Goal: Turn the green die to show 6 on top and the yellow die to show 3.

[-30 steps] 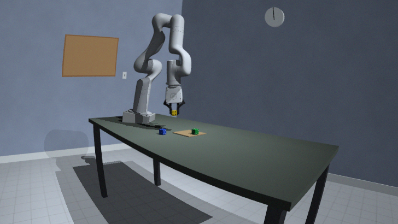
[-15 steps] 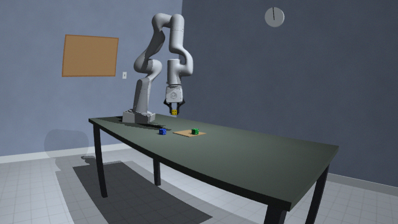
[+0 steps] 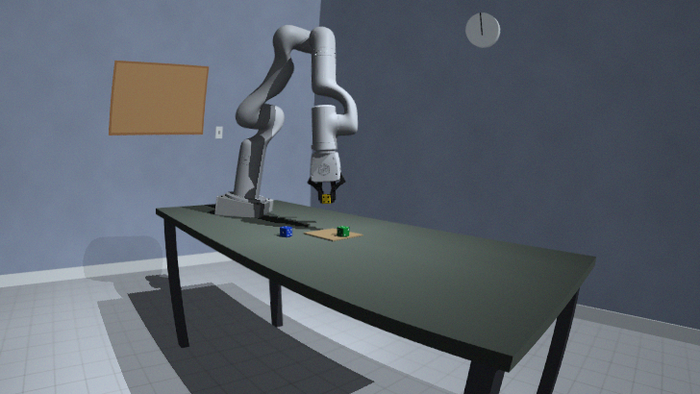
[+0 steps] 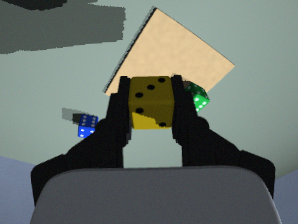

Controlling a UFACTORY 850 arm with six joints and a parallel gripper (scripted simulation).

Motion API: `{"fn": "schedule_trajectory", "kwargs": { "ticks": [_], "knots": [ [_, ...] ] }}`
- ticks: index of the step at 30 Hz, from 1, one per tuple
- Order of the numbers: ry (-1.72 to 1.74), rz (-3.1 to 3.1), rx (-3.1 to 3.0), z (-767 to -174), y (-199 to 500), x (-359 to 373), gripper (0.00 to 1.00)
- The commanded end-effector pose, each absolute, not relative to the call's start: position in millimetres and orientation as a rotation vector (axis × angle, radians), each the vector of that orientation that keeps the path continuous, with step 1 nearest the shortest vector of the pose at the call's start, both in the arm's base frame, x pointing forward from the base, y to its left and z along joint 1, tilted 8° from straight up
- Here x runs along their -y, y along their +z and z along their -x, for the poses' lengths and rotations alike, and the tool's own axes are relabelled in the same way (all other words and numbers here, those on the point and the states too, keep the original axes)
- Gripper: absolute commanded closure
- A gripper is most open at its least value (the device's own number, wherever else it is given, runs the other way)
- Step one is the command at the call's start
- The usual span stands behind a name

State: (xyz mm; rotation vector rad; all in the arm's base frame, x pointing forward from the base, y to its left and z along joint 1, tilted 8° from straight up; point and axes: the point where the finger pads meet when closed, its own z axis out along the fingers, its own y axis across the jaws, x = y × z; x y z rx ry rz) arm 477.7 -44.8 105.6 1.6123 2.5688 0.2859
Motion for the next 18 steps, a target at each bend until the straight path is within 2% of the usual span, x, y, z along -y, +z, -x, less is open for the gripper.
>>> {"fn": "schedule_trajectory", "kwargs": {
  "ticks": [1,7,18],
  "knots": [
    [0.202,-1.792,-2.511,-509.0,106.9,12.7,0.73],
    [0.203,-1.981,-2.375,-542.3,109.8,-37.0,0.73],
    [0.202,-2.071,-2.298,-556.8,111.3,-63.8,0.73]
  ]
}}
